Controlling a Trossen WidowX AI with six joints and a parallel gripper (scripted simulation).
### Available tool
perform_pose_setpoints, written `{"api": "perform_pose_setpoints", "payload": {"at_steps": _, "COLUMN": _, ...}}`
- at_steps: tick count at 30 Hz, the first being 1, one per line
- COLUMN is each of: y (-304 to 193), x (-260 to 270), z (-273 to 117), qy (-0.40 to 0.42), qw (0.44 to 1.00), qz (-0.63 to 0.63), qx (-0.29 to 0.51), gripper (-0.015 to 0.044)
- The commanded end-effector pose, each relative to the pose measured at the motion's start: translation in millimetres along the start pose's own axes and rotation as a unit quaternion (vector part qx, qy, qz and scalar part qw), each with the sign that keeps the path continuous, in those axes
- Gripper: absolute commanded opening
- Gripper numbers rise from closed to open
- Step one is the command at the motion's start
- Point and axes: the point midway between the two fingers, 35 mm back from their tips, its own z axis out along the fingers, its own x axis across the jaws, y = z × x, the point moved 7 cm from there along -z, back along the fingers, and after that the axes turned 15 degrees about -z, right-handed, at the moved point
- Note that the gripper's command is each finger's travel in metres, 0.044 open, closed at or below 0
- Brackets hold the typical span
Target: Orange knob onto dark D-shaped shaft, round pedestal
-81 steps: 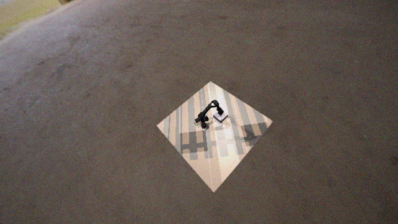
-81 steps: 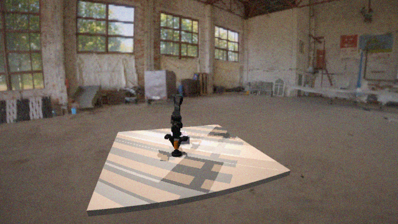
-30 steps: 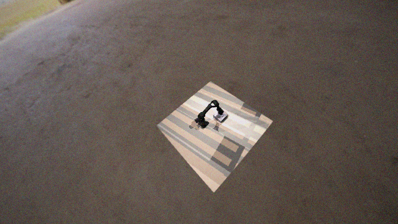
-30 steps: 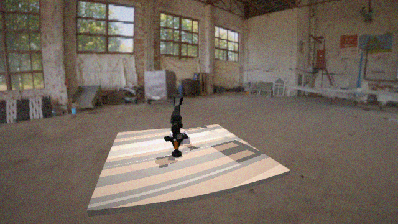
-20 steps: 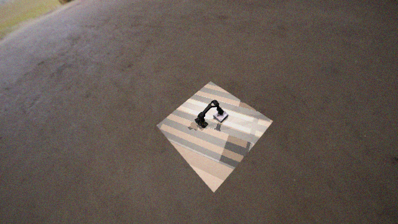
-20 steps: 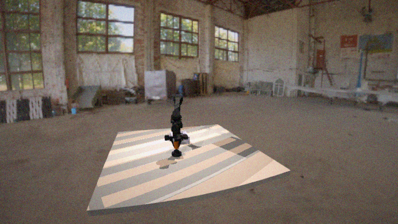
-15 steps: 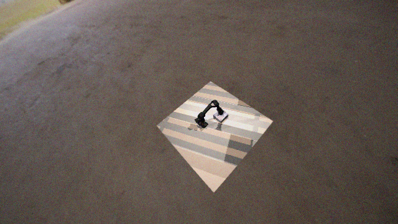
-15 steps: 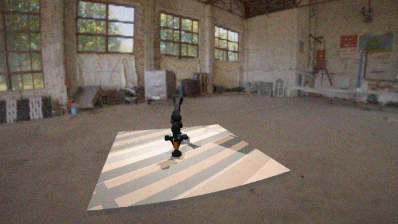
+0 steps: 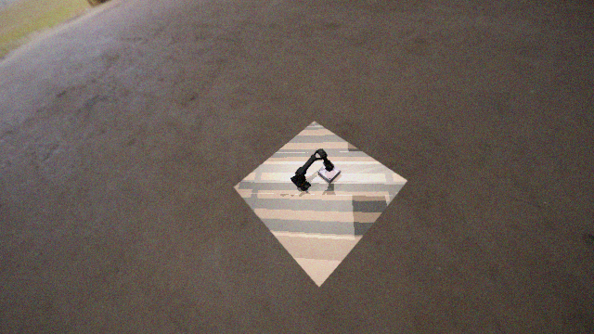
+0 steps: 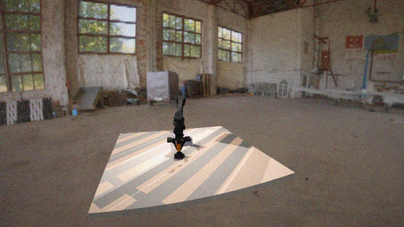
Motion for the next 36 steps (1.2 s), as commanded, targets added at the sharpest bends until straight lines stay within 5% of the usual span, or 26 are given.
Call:
{"api": "perform_pose_setpoints", "payload": {"at_steps": 1, "y": 0.6, "x": 0.1, "z": -1.0, "qy": 0.0, "qw": 1.0, "qz": 0.002, "qx": -0.001, "gripper": 0.0}}
{"api": "perform_pose_setpoints", "payload": {"at_steps": 14, "y": 4.8, "x": -1.5, "z": -5.5, "qy": 0.0, "qw": 0.994, "qz": 0.107, "qx": -0.002, "gripper": 0.0}}
{"api": "perform_pose_setpoints", "payload": {"at_steps": 36, "y": 2.6, "x": -0.5, "z": 0.1, "qy": 0.0, "qw": 0.994, "qz": 0.107, "qx": -0.002, "gripper": 0.0}}
